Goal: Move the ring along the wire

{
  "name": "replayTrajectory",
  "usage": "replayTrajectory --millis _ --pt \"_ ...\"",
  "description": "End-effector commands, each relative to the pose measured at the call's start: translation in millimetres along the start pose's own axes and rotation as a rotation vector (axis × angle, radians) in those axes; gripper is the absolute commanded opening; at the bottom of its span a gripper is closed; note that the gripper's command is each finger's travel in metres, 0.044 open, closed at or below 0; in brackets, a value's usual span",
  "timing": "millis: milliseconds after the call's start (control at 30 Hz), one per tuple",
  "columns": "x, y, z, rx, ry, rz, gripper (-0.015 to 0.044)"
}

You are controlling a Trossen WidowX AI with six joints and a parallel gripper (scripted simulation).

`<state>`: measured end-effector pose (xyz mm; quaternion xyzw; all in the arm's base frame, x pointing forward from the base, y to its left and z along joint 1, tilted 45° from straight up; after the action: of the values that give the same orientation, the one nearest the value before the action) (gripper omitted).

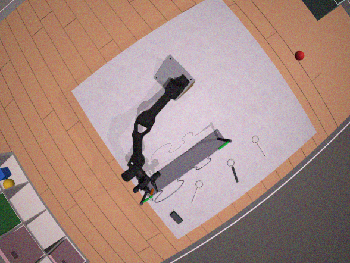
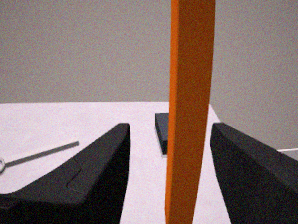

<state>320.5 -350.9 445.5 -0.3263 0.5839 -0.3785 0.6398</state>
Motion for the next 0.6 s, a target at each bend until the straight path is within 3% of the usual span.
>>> replayTrajectory --millis 0,233,400,467,567 --pt "0.2 -0.8 0.3 0.003 0.004 -0.005 0.0160" --pt "0.2 -0.8 0.3 0.003 0.004 -0.005 0.0160" --pt "-0.1 -0.1 0.0 0.000 0.000 0.000 0.0029" --pt "-0.1 -0.1 0.0 0.000 0.000 0.000 0.0015" --pt "-0.1 -0.1 0.0 0.000 0.000 0.000 -0.0063"
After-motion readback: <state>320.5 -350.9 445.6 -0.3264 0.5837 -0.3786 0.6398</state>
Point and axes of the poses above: the point midway between the two fingers, 35 mm back from their tips, its own z axis out along the fingers, its own y axis across the jaws, x = y × z, the point moved 4 cm from there along -z, back along the fingers, and after that the axes turned 13 degrees about -z, right-handed, at the moved point
